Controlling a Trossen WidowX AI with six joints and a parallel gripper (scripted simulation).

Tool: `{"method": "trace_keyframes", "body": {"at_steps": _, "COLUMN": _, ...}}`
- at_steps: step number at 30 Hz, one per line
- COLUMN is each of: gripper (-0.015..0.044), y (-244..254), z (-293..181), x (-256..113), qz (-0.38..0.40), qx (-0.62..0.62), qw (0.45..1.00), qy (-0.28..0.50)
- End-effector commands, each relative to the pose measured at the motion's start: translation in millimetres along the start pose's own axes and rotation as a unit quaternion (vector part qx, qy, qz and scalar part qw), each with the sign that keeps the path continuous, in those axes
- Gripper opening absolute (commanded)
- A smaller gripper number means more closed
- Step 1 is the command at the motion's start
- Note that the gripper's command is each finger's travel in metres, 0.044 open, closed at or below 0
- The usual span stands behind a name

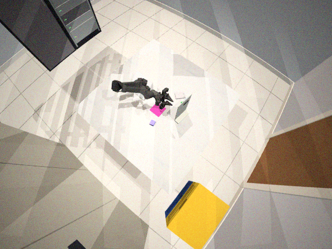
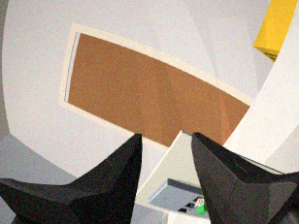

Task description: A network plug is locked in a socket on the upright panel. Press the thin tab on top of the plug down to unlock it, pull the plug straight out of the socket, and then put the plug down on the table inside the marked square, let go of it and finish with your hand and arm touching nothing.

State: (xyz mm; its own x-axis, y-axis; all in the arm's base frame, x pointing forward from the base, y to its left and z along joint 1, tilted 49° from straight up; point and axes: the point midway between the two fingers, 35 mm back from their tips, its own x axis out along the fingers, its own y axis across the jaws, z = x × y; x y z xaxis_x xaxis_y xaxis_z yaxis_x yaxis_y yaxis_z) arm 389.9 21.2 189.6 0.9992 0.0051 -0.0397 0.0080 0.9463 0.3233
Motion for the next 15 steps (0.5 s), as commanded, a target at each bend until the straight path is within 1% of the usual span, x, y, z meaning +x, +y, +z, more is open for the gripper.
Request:
{"method": "trace_keyframes", "body": {"at_steps": 1, "gripper": 0.0156, "y": -5.0, "z": -17.8, "x": 1.4, "qz": -0.007, "qx": 0.021, "qw": 1.0, "qy": 0.007}}
{"method": "trace_keyframes", "body": {"at_steps": 15, "gripper": 0.0156, "y": -22.4, "z": -76.7, "x": -2.1, "qz": -0.029, "qx": 0.09, "qw": 0.995, "qy": 0.029}}
